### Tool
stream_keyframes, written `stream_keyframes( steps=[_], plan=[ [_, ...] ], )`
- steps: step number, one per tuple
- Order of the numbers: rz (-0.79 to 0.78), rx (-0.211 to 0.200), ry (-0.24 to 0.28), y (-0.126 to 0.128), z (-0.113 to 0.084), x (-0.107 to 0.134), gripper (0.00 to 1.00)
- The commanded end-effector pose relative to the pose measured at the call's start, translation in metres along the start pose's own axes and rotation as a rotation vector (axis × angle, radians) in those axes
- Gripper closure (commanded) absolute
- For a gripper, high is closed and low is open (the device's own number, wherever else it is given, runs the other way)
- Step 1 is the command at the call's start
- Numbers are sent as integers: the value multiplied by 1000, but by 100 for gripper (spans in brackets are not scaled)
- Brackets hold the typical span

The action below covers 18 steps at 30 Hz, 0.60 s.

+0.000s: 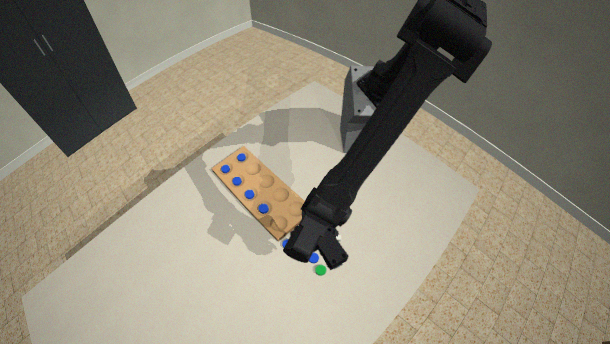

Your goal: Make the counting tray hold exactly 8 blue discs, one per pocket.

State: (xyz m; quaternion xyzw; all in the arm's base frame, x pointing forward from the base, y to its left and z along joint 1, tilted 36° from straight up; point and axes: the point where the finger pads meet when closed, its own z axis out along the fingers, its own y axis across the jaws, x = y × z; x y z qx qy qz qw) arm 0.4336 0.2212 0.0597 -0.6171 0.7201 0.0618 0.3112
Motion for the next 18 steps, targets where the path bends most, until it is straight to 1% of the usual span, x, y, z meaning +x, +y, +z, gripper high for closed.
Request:
stream_keyframes(
  steps=[1, 9, 11, 18],
  plan=[
    [-7, 6, -14, -6, 10, -12, 54],
    [-6, 5, -13, -6, 21, -11, 54],
    [-6, 5, -13, -6, 21, -11, 54],
    [-5, 4, -13, -5, 32, -11, 54]
  ],
)
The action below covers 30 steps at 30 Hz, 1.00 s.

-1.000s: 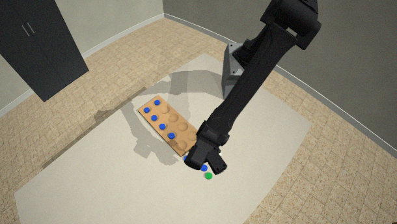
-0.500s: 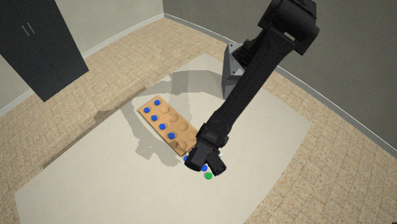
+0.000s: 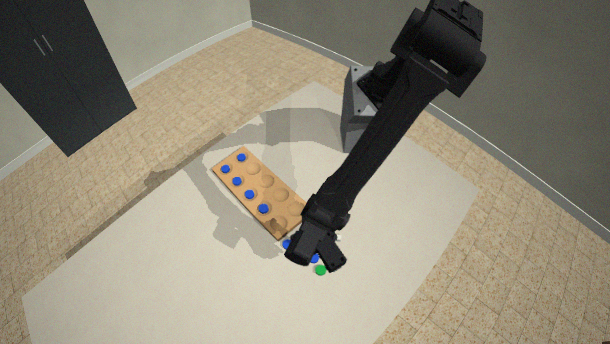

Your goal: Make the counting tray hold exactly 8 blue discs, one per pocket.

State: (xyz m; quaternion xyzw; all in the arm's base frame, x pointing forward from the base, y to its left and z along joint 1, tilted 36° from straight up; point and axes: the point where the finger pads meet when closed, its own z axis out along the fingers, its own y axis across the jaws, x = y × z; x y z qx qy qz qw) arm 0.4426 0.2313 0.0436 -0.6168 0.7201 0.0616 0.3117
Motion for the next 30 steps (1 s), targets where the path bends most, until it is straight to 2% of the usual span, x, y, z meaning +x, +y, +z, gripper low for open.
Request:
stream_keyframes(
  steps=[1, 30],
  plan=[
    [-5, 3, -12, -4, 13, -10, 54],
    [-3, -1, -10, -1, 53, -9, 54]
  ],
)
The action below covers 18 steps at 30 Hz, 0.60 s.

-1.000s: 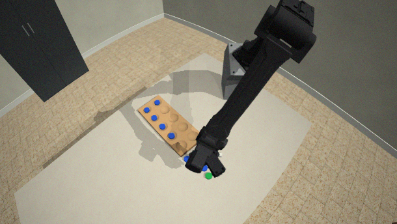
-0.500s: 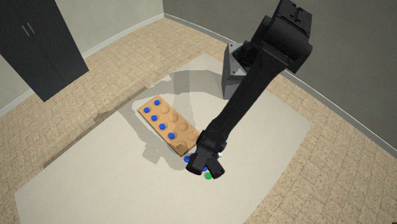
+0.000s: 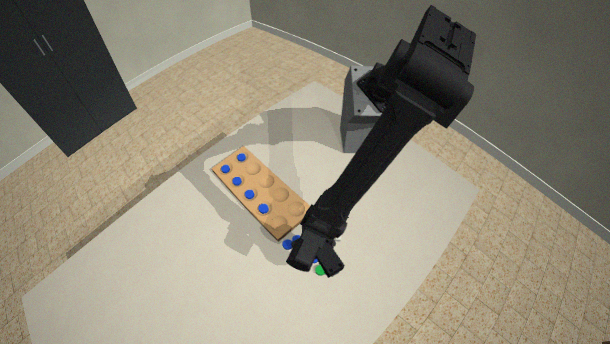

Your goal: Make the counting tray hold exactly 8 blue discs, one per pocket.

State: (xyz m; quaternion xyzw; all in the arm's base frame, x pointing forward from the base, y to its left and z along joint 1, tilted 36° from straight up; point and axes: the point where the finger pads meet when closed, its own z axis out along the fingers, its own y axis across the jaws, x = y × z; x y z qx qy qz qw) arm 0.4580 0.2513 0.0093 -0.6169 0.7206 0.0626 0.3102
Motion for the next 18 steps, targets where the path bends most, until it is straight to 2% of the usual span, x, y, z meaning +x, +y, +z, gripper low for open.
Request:
stream_keyframes(
  steps=[1, 18],
  plan=[
    [-4, 2, -11, -1, 12, -9, 54],
    [-5, 0, -11, 0, 27, -8, 54]
  ],
)
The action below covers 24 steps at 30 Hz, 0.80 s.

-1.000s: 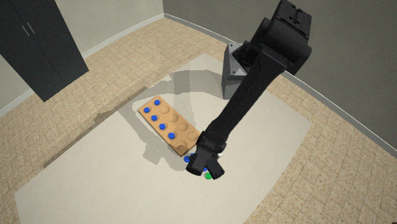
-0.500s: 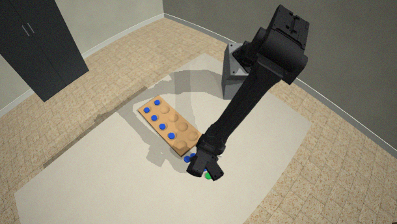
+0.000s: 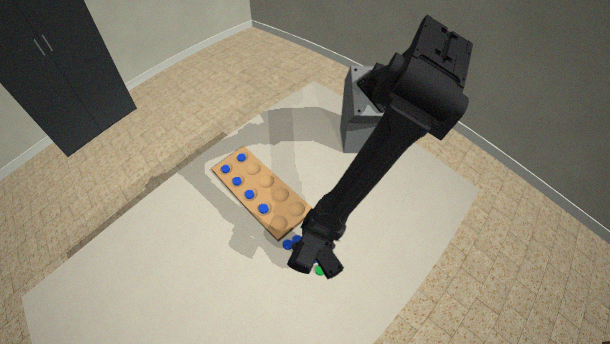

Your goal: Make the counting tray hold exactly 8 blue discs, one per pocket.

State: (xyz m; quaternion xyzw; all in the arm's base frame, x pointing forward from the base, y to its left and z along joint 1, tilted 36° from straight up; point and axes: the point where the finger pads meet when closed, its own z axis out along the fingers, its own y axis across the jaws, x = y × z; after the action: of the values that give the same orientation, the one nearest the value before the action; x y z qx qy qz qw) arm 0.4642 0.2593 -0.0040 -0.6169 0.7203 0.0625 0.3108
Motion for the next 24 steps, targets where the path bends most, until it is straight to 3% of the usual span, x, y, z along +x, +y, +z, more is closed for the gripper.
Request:
stream_keyframes(
  steps=[1, 24],
  plan=[
    [-5, -1, -10, 0, 11, -8, 54],
    [-5, -4, -7, 2, 15, -7, 54]
  ],
)
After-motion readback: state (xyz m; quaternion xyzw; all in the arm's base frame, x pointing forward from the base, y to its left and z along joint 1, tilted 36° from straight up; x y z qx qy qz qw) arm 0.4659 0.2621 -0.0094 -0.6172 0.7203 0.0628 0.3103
